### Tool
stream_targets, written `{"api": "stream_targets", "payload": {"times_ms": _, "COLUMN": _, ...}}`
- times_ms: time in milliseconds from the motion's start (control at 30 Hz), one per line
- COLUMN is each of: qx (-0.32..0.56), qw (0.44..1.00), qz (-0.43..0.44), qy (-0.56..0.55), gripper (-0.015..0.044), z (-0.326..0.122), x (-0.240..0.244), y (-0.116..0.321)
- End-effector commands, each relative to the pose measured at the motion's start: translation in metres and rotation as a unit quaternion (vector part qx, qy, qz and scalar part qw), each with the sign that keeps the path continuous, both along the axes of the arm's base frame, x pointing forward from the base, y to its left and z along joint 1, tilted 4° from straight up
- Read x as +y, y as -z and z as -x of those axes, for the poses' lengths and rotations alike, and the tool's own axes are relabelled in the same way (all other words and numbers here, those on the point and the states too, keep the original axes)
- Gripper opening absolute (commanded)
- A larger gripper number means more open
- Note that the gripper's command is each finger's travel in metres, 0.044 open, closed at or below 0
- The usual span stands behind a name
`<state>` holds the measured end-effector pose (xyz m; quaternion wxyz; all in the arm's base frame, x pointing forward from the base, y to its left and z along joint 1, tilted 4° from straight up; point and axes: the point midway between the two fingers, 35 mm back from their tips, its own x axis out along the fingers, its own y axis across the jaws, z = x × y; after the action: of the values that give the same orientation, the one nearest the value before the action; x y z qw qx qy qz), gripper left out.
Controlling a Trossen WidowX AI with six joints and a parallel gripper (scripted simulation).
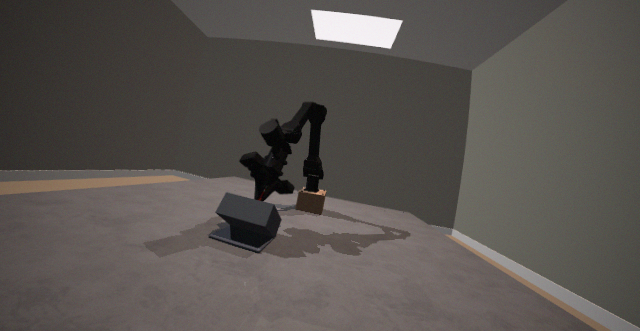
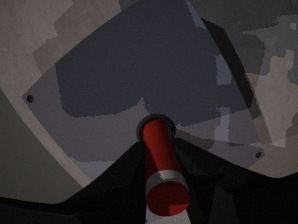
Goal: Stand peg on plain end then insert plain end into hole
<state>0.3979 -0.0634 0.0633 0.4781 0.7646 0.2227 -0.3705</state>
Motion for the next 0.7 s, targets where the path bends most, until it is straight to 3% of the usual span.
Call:
{"api": "stream_targets", "payload": {"times_ms": 0, "qx": 0.000, "qw": 1.000, "qz": 0.000, "qy": 0.000, "gripper": 0.0000, "z": 0.0001, "x": 0.0000, "y": -0.0001}}
{"api": "stream_targets", "payload": {"times_ms": 33, "qx": 0.000, "qw": 1.000, "qz": 0.000, "qy": 0.000, "gripper": 0.0000, "z": 0.0001, "x": 0.0000, "y": -0.0001}}
{"api": "stream_targets", "payload": {"times_ms": 567, "qx": 0.000, "qw": 1.000, "qz": 0.000, "qy": 0.000, "gripper": 0.0420, "z": 0.0012, "x": 0.0000, "y": -0.0020}}
{"api": "stream_targets", "payload": {"times_ms": 667, "qx": 0.000, "qw": 1.000, "qz": 0.000, "qy": 0.000, "gripper": 0.0440, "z": 0.0031, "x": -0.0001, "y": -0.0052}}
